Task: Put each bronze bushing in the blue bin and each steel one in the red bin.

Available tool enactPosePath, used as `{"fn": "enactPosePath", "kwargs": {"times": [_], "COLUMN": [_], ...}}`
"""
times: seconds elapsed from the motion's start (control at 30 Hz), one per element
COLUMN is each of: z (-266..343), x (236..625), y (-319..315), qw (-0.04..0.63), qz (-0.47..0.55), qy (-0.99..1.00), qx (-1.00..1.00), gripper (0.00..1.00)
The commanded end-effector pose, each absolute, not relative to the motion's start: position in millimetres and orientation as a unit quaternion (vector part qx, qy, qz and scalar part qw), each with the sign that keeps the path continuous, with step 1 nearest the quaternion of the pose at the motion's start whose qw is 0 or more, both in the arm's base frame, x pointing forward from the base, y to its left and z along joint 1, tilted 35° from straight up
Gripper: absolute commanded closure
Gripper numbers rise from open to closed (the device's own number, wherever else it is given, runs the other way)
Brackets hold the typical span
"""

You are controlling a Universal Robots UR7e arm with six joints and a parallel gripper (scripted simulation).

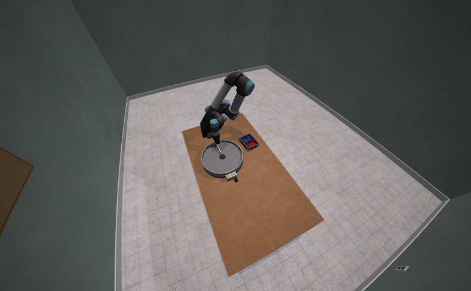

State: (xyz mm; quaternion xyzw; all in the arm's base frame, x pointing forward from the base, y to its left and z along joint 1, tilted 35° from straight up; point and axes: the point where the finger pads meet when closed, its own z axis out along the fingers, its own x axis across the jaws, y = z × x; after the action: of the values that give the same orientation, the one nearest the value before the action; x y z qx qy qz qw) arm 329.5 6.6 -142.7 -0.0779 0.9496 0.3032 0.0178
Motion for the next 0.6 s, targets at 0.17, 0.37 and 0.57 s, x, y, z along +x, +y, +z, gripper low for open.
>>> {"fn": "enactPosePath", "kwargs": {"times": [0.17, 0.37, 0.57], "z": [-139.8, -139.8, -137.4], "x": [329.9, 329.9, 330.0], "y": [4.2, 4.2, 2.6], "qw": [0.018, 0.018, 0.018], "qz": [0.303, 0.303, 0.303], "qy": [0.950, 0.950, 0.950], "qx": [-0.078, -0.078, -0.078], "gripper": [1.00, 1.00, 1.00]}}
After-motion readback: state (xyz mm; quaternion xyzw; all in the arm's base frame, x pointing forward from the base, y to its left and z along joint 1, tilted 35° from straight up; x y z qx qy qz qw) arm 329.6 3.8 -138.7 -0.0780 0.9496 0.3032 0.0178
